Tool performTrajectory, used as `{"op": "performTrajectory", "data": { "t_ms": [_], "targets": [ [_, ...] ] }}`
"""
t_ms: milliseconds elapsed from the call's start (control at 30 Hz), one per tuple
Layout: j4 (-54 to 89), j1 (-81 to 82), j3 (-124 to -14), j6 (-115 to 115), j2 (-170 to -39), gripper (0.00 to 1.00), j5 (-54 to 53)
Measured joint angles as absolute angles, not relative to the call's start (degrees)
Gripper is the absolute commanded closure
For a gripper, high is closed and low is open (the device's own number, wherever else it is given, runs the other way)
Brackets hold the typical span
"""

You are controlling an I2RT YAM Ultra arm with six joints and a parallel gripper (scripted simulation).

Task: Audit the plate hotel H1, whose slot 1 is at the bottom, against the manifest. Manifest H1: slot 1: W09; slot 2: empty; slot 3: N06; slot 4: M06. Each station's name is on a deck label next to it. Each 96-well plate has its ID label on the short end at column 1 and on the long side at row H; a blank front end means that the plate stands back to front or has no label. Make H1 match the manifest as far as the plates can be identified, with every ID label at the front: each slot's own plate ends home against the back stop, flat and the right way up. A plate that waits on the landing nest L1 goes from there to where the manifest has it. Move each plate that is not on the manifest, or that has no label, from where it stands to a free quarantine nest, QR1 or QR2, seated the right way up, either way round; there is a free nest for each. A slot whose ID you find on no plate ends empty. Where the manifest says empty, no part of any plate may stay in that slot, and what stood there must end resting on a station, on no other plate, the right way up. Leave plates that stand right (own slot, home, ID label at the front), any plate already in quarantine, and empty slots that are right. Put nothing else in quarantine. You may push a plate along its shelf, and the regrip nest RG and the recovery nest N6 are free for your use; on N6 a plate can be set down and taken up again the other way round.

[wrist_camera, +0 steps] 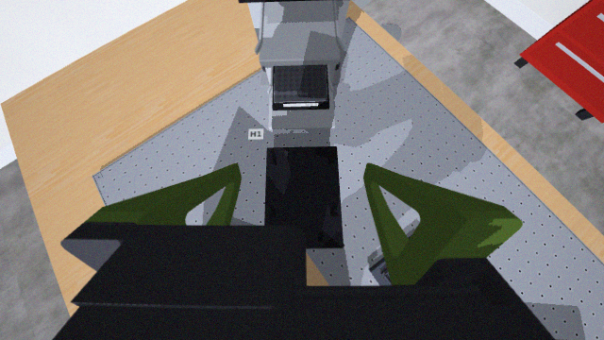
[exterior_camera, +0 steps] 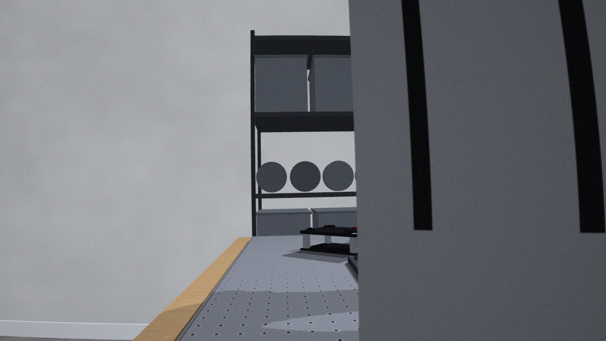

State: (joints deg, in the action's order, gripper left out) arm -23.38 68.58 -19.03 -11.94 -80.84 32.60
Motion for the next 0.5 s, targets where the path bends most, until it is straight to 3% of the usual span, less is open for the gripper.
{"op": "performTrajectory", "data": {
  "t_ms": [500],
  "targets": [
    [-5.6, 74.4, -26.2, -7.0, -73.9, 0.00, 36.8]
  ]
}}
